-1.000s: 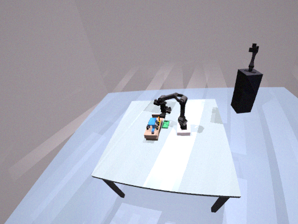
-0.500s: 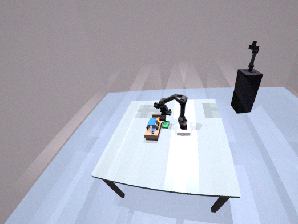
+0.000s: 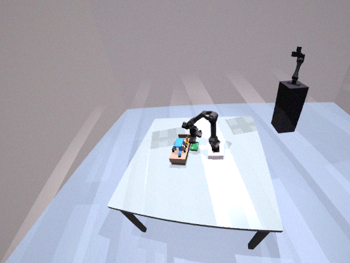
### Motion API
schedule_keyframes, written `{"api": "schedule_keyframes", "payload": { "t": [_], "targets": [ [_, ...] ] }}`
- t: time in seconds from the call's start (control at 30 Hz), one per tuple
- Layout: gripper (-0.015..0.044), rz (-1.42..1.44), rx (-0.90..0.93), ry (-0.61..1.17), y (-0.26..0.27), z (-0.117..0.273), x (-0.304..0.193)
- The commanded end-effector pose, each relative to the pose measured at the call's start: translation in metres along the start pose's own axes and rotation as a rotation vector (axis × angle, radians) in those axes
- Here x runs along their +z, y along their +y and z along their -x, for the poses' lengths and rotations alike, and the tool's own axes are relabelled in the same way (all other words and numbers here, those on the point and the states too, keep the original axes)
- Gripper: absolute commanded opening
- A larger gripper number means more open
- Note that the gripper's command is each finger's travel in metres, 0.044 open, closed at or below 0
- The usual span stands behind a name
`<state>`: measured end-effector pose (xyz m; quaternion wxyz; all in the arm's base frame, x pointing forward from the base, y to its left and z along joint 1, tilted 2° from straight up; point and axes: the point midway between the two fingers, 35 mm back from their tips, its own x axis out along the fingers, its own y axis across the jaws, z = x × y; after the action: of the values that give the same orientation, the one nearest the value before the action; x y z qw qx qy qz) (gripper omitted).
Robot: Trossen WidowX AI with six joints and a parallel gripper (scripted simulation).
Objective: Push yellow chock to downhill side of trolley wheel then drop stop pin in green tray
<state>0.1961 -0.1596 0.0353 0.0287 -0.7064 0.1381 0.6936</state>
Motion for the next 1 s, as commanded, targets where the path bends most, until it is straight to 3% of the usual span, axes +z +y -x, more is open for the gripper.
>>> {"api": "schedule_keyframes", "payload": {
  "t": [0.0, 0.17, 0.97],
  "targets": [
    [0.0079, 0.005, 0.005, -0.002, 0.001, -0.003, 0.001],
    [0.019, 0.005, 0.005, -0.002, -0.003, -0.002, 0.0],
    [0.019, 0.005, 0.004, -0.002, -0.021, -0.005, -0.001]
  ]
}}
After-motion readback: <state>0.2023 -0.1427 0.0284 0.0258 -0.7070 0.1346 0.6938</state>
